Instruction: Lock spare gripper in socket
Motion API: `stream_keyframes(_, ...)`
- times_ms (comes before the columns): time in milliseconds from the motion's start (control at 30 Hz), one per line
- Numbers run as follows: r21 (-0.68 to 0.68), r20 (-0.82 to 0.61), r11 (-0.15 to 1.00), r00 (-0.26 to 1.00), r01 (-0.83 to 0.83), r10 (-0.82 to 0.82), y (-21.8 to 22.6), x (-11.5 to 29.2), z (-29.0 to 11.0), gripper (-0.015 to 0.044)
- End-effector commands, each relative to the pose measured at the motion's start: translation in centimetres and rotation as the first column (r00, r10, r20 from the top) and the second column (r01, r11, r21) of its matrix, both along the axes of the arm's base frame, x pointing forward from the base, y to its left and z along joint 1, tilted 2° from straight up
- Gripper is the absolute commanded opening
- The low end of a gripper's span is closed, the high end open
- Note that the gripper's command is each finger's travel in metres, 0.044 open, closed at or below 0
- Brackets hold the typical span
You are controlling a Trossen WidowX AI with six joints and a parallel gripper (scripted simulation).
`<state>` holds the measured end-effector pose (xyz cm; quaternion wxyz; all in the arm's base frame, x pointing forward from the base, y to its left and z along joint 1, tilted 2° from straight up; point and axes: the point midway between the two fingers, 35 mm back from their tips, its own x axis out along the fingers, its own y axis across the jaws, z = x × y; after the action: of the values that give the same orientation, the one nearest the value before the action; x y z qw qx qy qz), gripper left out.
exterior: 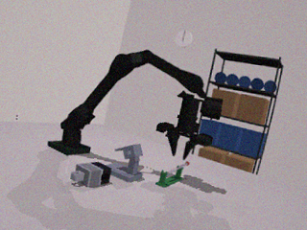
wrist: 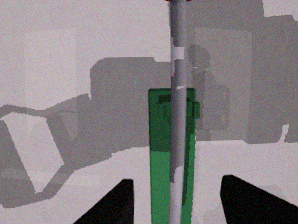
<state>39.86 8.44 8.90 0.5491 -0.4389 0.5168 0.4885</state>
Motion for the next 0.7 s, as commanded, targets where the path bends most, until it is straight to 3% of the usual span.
stream_keyframes(0,-0.002,0.016,1.0,1.0,-0.003,0.003,-0.1,0.1,-0.5,0.018)
stream_keyframes(667,-0.002,0.016,1.0,1.0,-0.003,0.003,-0.1,0.3,-3.8,0.018)
